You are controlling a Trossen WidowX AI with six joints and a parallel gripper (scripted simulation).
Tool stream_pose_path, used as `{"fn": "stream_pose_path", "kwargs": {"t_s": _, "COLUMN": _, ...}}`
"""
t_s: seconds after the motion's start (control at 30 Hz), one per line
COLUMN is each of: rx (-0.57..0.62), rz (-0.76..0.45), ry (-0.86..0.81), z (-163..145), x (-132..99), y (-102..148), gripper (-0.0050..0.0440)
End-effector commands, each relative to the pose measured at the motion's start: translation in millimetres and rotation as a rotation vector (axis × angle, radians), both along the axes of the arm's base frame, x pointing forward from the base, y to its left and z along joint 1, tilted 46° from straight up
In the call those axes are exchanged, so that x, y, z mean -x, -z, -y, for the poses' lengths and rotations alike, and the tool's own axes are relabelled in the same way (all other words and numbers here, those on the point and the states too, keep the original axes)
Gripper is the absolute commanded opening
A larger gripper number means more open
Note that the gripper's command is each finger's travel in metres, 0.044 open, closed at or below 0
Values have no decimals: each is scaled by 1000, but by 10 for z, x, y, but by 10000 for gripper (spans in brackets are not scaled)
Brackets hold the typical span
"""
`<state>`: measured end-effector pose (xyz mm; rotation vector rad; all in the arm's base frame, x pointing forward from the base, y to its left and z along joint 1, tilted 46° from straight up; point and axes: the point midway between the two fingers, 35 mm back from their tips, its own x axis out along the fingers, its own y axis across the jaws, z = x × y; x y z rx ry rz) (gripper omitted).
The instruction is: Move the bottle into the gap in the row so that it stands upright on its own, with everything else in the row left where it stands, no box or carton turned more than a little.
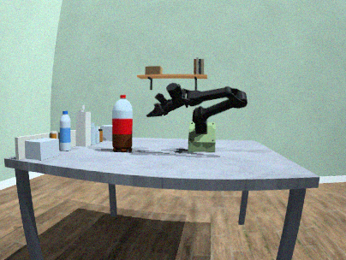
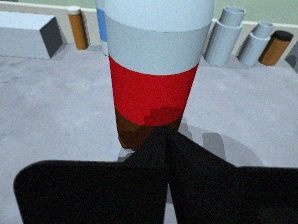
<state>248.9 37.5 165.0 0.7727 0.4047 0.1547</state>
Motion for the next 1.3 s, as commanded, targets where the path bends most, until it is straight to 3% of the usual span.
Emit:
{"fn": "stream_pose_path", "kwargs": {"t_s": 0.0, "rx": -11, "rz": 10, "ry": 3, "z": -46, "x": 18, "y": 33, "gripper": -50}}
{"fn": "stream_pose_path", "kwargs": {"t_s": 1.27, "rx": -10, "rz": -1, "ry": 4, "z": -397, "x": -74, "y": 403, "gripper": -50}}
